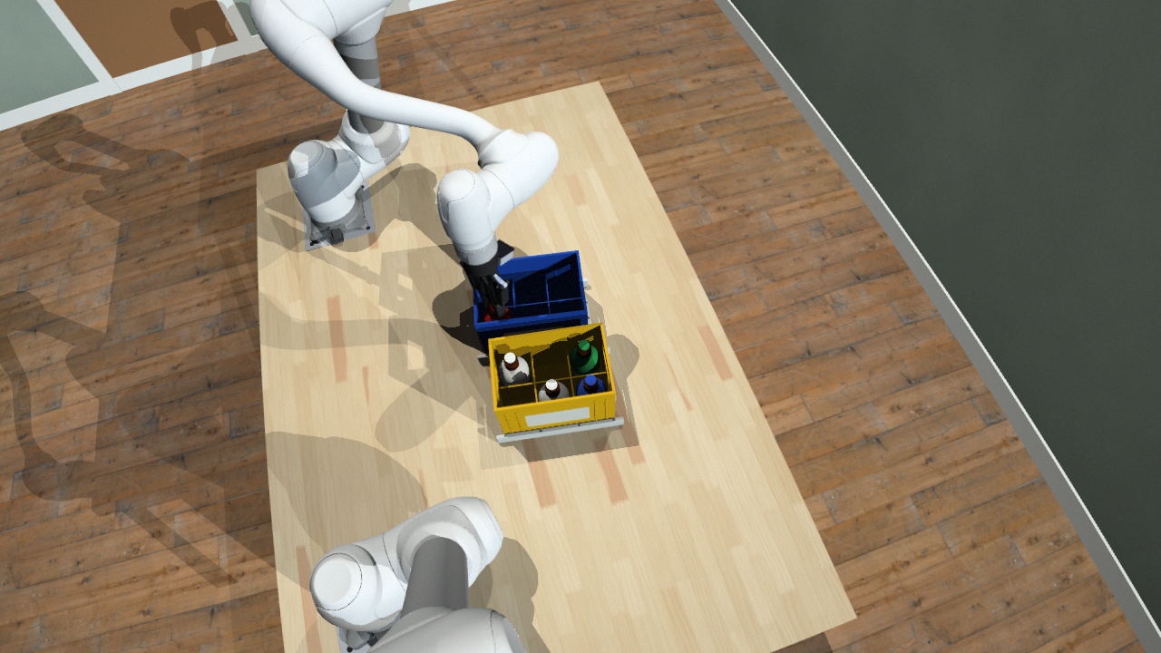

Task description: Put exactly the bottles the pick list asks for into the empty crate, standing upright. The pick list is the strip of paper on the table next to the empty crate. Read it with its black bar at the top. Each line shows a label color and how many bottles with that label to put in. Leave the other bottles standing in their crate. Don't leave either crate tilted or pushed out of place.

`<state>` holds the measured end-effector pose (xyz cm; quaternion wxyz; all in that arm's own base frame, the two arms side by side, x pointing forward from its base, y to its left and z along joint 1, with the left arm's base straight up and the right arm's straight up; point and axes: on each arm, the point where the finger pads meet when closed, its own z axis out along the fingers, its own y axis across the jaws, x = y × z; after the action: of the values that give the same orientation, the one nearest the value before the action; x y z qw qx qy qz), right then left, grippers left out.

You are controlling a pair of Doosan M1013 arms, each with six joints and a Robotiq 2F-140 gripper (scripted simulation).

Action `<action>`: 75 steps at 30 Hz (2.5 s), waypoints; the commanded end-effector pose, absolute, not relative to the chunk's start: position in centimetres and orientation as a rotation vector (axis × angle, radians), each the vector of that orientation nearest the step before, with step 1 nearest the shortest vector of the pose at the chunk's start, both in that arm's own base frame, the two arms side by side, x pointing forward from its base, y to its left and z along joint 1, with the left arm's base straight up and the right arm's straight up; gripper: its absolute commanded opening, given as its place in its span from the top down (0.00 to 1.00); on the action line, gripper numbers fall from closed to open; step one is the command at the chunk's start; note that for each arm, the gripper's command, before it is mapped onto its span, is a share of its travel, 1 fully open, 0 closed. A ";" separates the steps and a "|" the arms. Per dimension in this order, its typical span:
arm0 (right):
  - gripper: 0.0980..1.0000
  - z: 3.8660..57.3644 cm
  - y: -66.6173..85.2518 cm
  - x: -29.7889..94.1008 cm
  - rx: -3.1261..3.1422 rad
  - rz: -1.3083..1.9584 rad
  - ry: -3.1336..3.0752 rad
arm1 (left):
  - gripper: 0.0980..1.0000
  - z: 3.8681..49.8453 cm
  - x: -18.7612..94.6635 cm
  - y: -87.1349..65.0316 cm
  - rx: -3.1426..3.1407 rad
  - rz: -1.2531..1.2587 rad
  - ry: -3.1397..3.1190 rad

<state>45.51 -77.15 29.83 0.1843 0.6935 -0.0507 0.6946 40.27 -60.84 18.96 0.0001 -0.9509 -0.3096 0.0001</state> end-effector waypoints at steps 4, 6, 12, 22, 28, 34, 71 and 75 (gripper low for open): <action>0.00 30.0 -77.2 45.5 1.953 1.958 -0.141 | 1.00 18.7 40.3 -60.9 -2.988 -0.001 -0.973; 0.00 30.0 -77.2 45.5 1.953 1.958 -0.141 | 1.00 18.6 40.3 -60.9 -2.988 -0.001 -0.973; 0.00 30.0 -77.2 45.5 1.953 1.958 -0.141 | 1.00 18.4 40.3 -60.9 -2.988 -0.001 -0.973; 0.00 30.0 -77.2 45.5 1.953 1.958 -0.141 | 1.00 17.9 40.3 -60.9 -2.988 -0.001 -0.973; 0.00 30.0 -77.2 45.5 1.953 1.958 -0.141 | 1.00 17.7 40.3 -60.9 -2.988 -0.001 -0.973; 0.00 30.0 -77.2 45.5 1.953 1.958 -0.141 | 1.00 17.4 40.3 -60.9 -2.988 -0.001 -0.973; 0.00 30.0 -77.2 45.5 1.953 1.958 -0.141 | 1.00 17.3 40.3 -60.9 -2.988 -0.001 -0.973; 0.00 30.0 -77.2 45.5 1.953 1.958 -0.141 | 1.00 17.3 40.3 -60.9 -2.988 -0.001 -0.973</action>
<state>45.51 -77.15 29.83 0.1843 0.6935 -0.0507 0.6946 40.27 -60.84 17.22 0.0001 -0.9509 -0.3096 0.0001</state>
